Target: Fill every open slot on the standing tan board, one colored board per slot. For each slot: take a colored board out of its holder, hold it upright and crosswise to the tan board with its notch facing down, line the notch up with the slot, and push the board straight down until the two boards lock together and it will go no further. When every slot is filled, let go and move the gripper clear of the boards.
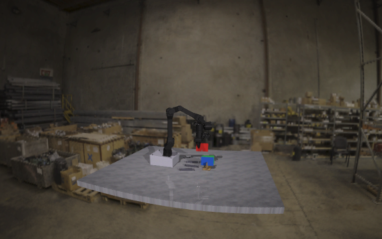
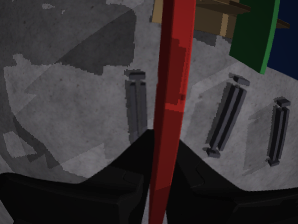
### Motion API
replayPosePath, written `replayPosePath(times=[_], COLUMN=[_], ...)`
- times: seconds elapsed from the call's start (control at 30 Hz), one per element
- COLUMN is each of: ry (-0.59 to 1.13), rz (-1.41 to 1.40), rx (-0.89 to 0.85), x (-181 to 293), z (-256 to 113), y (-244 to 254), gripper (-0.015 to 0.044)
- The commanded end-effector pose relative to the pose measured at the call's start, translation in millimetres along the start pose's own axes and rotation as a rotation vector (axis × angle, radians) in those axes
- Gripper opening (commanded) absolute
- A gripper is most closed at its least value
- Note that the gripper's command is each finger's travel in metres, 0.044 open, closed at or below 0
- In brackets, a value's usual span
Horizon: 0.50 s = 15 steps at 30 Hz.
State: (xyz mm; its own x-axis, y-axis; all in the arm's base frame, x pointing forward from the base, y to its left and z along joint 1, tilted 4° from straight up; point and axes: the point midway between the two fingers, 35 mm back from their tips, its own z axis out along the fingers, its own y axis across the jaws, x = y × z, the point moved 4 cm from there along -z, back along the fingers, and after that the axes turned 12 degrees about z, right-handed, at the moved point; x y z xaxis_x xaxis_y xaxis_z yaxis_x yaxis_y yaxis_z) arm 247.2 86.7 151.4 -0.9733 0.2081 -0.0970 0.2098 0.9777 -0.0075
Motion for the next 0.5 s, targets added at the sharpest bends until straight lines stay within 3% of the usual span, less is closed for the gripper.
replayPosePath(times=[0.0,0.47], ry=[-0.001,-0.002], rz=[0.011,0.047], rx=[-0.005,-0.004], x=[-12.6,-47.3], z=[-0.2,1.9], y=[-0.8,-8.7], gripper=[0.0000,0.0000])
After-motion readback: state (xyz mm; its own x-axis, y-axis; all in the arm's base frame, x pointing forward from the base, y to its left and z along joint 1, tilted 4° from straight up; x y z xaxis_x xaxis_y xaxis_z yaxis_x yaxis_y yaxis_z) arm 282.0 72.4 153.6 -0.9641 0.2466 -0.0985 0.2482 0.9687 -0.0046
